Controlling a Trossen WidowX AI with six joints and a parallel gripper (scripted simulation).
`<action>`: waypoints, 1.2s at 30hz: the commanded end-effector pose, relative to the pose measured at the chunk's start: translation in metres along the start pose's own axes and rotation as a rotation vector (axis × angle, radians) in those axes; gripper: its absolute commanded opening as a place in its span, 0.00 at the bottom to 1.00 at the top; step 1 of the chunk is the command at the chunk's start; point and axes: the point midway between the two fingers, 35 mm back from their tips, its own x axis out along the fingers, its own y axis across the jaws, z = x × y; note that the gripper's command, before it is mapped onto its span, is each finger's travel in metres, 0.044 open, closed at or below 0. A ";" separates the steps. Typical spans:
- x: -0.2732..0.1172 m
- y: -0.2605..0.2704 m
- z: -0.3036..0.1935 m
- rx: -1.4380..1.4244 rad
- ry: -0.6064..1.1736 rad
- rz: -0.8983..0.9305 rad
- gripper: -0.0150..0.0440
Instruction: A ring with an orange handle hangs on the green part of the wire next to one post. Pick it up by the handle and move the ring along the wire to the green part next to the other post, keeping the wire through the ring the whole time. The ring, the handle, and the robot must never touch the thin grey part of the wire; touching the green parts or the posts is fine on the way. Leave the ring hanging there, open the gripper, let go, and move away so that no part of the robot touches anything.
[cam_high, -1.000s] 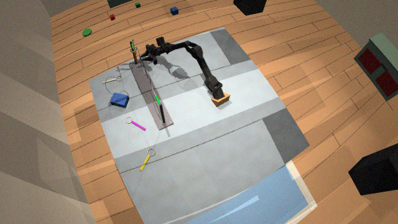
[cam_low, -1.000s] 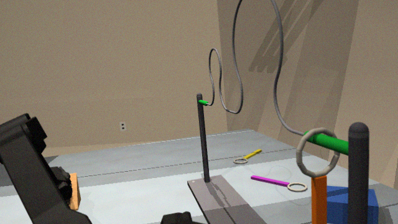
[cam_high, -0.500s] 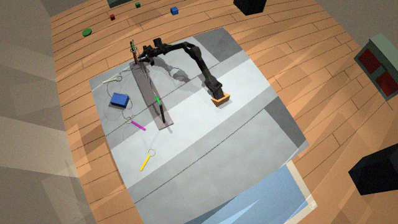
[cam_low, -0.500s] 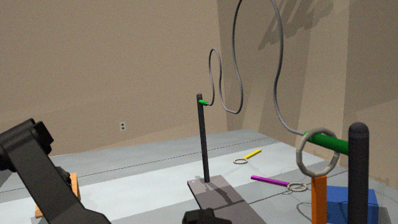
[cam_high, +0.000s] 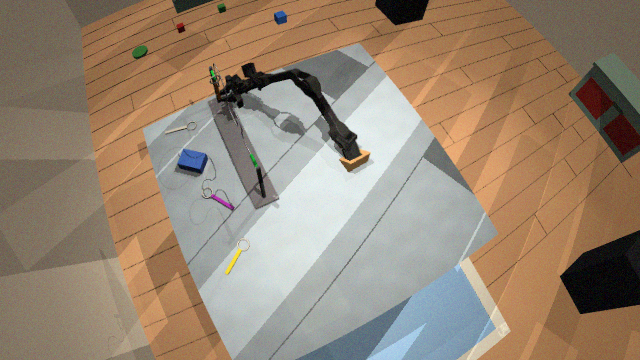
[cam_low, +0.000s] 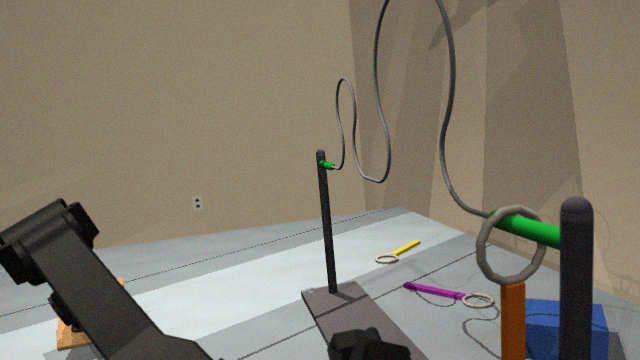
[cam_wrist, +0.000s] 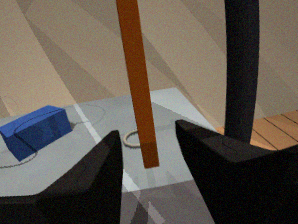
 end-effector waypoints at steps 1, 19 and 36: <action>0.006 -0.001 0.000 -0.006 0.002 -0.004 0.53; 0.023 0.000 0.000 -0.005 0.002 -0.004 0.53; 0.023 0.000 0.000 -0.005 0.002 -0.004 0.53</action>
